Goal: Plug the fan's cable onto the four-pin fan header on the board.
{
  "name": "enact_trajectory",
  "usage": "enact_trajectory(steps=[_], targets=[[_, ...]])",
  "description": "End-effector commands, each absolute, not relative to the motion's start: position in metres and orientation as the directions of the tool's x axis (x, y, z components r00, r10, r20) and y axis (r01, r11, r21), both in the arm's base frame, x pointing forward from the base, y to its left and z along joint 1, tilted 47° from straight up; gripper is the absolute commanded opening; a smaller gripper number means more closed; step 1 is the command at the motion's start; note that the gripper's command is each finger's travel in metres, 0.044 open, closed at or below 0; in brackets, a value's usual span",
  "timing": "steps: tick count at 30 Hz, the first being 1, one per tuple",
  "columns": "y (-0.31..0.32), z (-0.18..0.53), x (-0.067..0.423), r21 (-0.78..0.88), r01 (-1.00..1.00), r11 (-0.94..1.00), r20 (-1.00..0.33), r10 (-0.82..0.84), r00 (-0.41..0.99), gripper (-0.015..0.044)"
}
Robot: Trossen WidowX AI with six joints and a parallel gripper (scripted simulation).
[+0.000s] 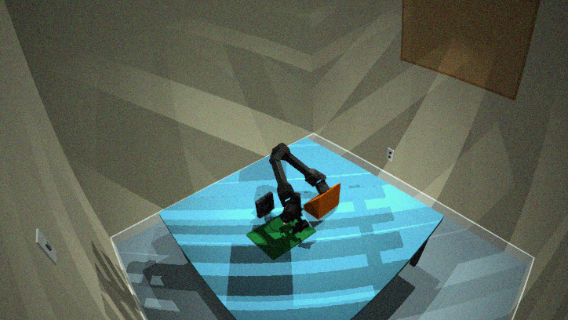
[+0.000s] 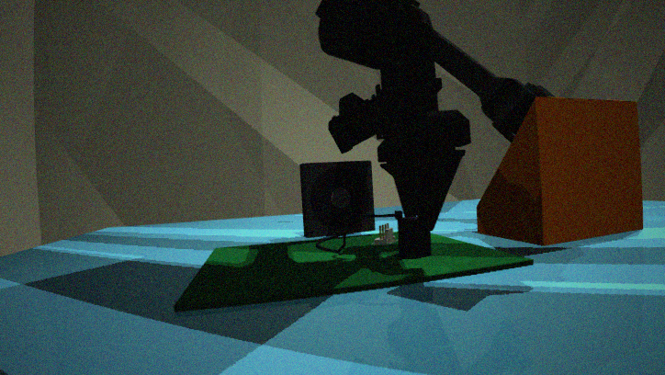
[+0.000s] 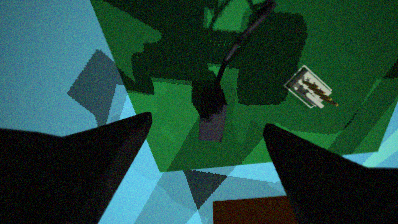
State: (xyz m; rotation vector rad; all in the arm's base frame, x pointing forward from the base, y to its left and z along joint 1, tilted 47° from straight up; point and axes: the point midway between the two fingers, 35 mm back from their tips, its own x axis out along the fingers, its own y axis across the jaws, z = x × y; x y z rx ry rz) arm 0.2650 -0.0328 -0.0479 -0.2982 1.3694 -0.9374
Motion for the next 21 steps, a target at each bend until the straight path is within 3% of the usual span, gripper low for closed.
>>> enact_trajectory(steps=[1,14,21], targets=[[-0.039,-0.053,0.262,-0.688,0.380,0.618,-0.691,-0.718,-0.084,0.0440],[-0.049,-0.061,0.259,-0.689,0.380,0.617,-0.690,-0.719,-0.085,0.0440],[-0.047,-0.061,0.262,-0.682,0.391,0.618,-0.694,-0.715,-0.083,0.0256]])
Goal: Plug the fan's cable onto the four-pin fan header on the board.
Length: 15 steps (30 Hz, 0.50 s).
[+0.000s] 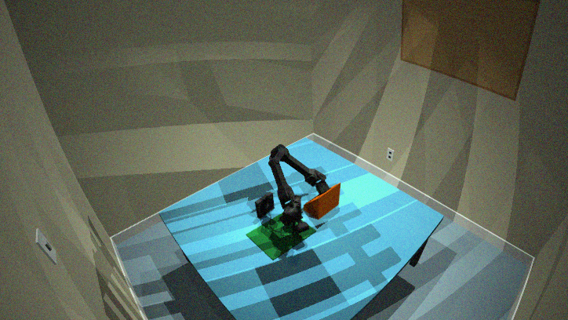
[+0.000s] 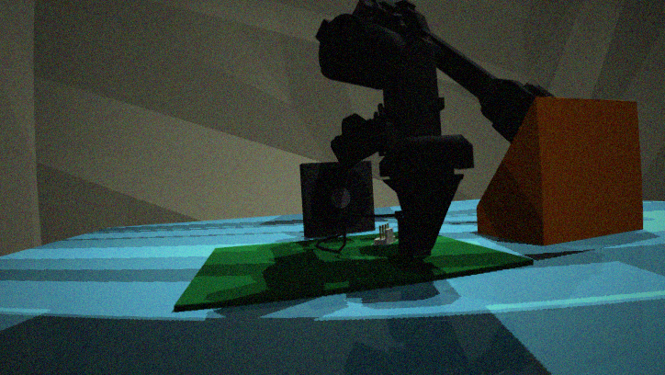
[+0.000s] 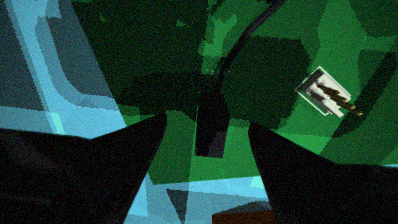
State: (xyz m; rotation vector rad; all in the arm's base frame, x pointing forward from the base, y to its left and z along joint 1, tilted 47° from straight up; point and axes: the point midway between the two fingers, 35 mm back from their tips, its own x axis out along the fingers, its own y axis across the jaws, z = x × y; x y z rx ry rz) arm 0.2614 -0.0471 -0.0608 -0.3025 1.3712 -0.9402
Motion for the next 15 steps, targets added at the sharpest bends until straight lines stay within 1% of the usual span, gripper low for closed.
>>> enact_trajectory(steps=[1,9,12,15], targets=[[-0.047,-0.061,0.262,-0.682,0.391,0.618,-0.694,-0.715,-0.083,0.0230],[-0.047,-0.061,0.262,-0.682,0.391,0.618,-0.694,-0.715,-0.083,0.0020],[-0.047,-0.061,0.262,-0.682,0.391,0.618,-0.694,-0.715,-0.083,0.0000],[-0.029,-0.044,0.265,-0.684,0.385,0.619,-0.694,-0.715,-0.083,0.0000]])
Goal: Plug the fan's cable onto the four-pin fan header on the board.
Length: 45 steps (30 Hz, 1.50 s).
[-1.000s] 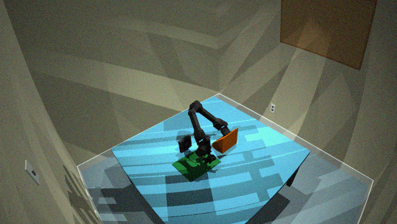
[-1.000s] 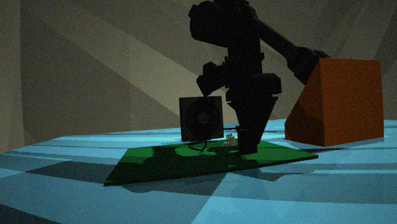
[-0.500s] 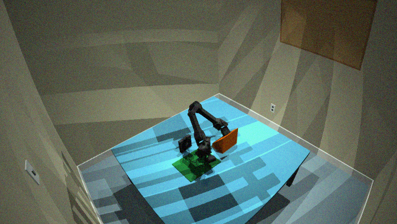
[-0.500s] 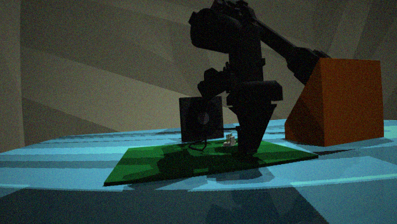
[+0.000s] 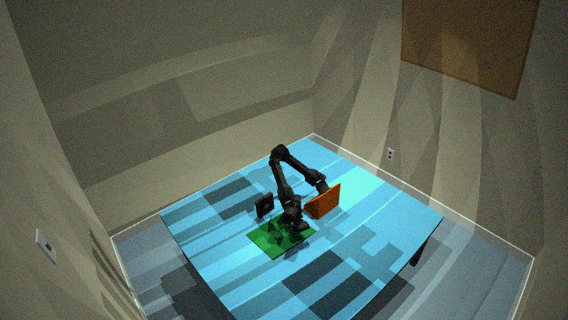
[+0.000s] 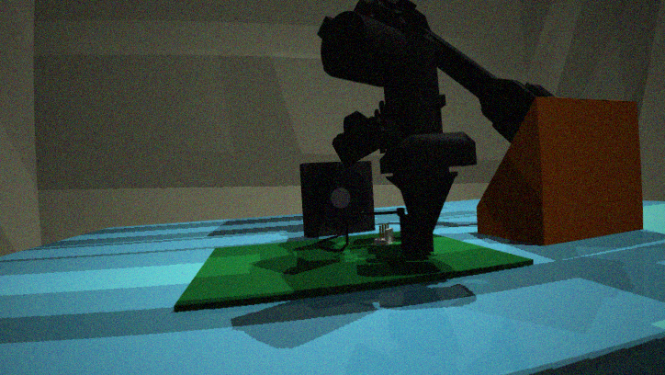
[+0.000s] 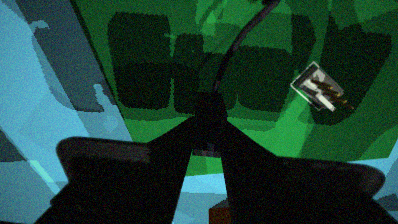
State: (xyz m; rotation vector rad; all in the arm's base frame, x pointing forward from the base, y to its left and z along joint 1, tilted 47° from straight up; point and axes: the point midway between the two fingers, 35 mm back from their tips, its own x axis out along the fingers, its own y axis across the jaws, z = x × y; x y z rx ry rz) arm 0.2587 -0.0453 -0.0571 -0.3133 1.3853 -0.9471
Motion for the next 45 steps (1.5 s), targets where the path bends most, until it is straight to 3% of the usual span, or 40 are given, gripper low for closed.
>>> enact_trajectory(steps=[1,9,19,32,45], targets=[[-0.019,-0.035,0.266,-0.686,0.383,0.619,-0.693,-0.716,-0.084,0.0000],[-0.012,-0.027,0.266,-0.682,0.402,0.611,-0.692,-0.717,-0.084,0.0000],[-0.021,-0.016,0.267,-0.563,0.683,0.465,-0.693,-0.716,-0.084,0.0000],[-0.035,-0.002,0.267,-0.311,0.931,0.193,-0.694,-0.715,-0.084,0.0000],[-0.048,0.012,0.266,0.003,0.993,-0.119,-0.693,-0.716,-0.084,0.0000]])
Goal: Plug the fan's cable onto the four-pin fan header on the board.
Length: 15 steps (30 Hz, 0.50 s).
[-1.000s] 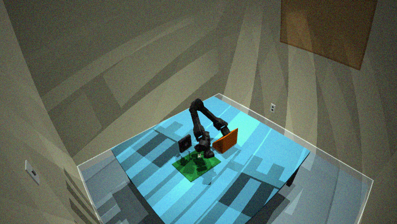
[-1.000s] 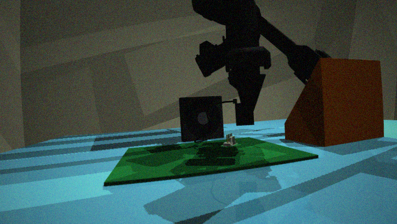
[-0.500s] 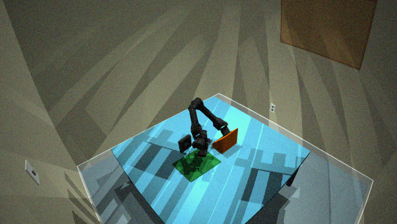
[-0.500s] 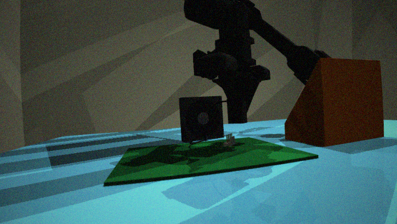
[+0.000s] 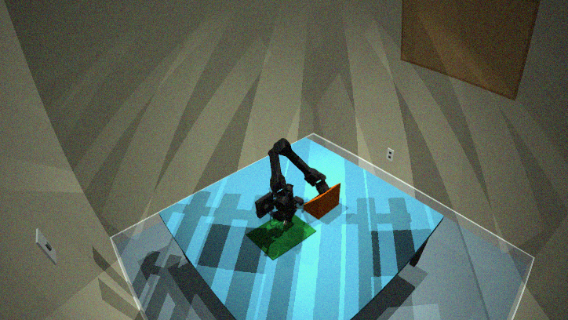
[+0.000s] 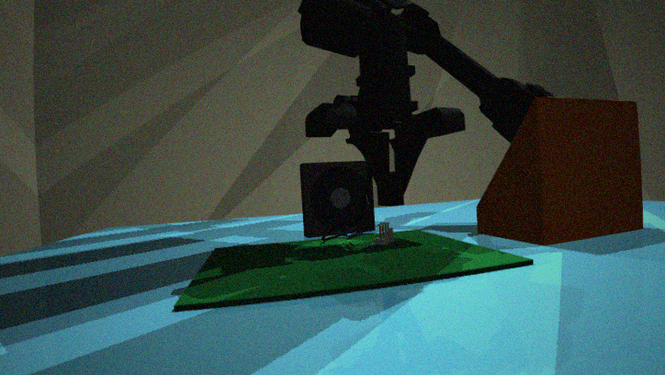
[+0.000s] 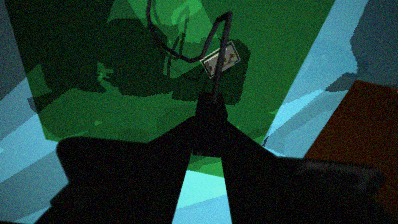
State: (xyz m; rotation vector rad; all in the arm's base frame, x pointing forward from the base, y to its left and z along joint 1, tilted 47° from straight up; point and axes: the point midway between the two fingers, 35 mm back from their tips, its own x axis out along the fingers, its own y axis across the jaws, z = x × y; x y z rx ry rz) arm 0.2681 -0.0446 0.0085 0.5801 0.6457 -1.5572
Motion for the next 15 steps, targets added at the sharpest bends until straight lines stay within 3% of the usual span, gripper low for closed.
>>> enact_trajectory(steps=[1,15], targets=[[-0.049,0.013,0.266,0.028,0.989,-0.143,-0.693,-0.716,-0.084,0.0000],[-0.064,0.028,0.263,0.362,0.819,-0.445,-0.691,-0.718,-0.085,0.0000]])
